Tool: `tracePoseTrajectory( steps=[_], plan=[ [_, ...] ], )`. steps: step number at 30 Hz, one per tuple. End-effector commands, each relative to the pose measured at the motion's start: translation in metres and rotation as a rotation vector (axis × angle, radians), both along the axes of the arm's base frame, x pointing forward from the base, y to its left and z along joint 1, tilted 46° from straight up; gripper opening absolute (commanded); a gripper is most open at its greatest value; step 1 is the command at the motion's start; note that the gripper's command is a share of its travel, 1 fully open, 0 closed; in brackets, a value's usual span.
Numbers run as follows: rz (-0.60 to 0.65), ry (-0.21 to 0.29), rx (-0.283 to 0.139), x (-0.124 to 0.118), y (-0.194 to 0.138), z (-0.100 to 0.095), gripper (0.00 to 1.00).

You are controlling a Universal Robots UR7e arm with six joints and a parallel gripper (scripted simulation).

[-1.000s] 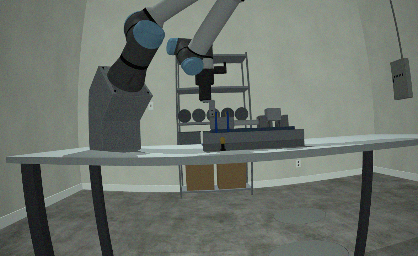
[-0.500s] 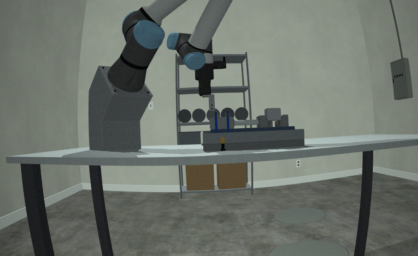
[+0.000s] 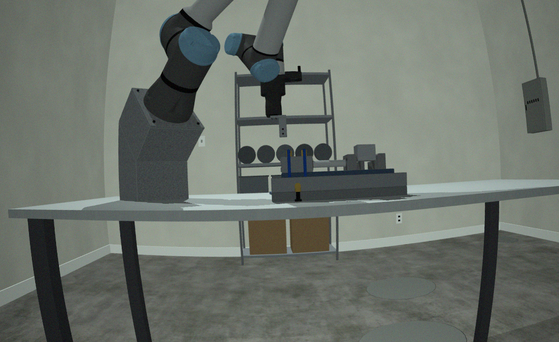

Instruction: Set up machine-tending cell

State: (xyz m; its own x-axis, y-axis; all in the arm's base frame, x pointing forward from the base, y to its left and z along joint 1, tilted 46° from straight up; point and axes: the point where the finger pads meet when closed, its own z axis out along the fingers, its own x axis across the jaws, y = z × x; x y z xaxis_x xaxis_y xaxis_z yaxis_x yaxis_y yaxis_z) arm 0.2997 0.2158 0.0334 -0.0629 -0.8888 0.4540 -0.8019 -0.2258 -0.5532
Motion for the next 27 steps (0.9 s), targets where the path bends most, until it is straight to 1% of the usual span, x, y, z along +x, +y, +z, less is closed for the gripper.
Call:
tracePoseTrajectory(
  steps=[1, 13, 16, 18, 20, 22, 27],
  plan=[
    [-0.003, 0.002, -0.001, -0.005, 0.004, 0.006, 0.00],
    [-0.003, 0.002, -0.001, -0.007, 0.005, 0.009, 0.00],
    [-0.003, 0.002, -0.001, -0.001, 0.009, 0.011, 0.00],
    [-0.003, 0.003, 0.000, 0.009, 0.015, 0.016, 0.00],
    [-0.003, 0.003, 0.000, 0.026, 0.024, 0.024, 0.00],
    [-0.003, 0.003, 0.000, 0.026, 0.024, 0.024, 0.00],
    [-0.003, 0.003, 0.000, 0.080, 0.048, 0.056, 0.00]
  ],
)
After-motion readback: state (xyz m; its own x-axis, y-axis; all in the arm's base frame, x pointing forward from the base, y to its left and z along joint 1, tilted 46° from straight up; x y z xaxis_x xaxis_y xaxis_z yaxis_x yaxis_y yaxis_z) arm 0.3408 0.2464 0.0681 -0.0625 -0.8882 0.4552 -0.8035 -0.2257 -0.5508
